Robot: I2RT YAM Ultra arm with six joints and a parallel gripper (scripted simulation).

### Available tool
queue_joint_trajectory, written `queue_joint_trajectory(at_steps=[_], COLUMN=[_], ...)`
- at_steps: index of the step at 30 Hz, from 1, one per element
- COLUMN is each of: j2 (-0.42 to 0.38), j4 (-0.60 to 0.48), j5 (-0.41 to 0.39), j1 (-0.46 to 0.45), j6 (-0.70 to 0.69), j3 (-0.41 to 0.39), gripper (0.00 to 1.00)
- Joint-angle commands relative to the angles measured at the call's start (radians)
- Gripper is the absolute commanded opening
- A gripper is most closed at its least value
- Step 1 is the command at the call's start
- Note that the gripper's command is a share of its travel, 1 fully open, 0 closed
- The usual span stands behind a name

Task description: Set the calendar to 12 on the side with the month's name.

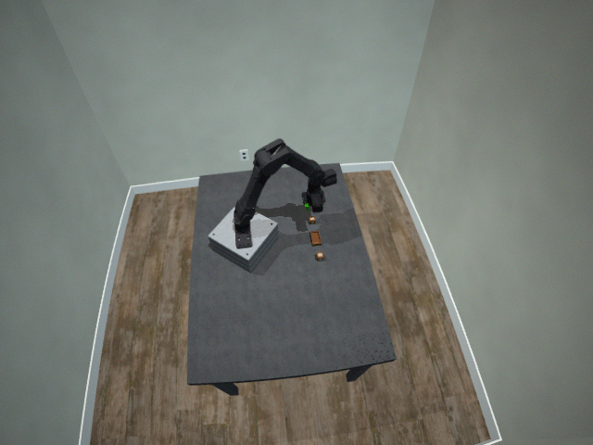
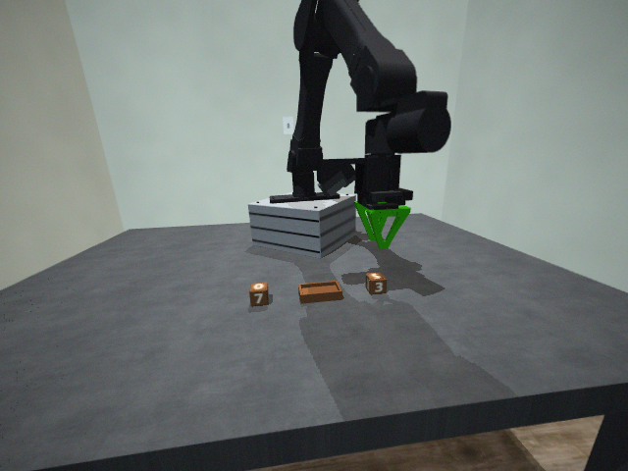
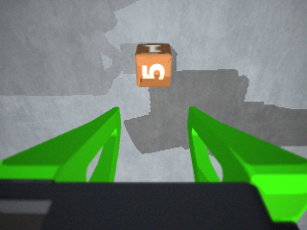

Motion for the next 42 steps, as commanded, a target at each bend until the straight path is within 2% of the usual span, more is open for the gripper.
queue_joint_trajectory(at_steps=[1,28,42], j2=[-0.006,0.016,0.066], j4=[0.001,0.037,0.113], j5=[0.004,0.004,0.004], j1=[0.000,0.000,-0.002], j6=[0.001,0.000,-0.002], j3=[0.003,-0.012,-0.038], gripper=[0.45,0.45,0.45])
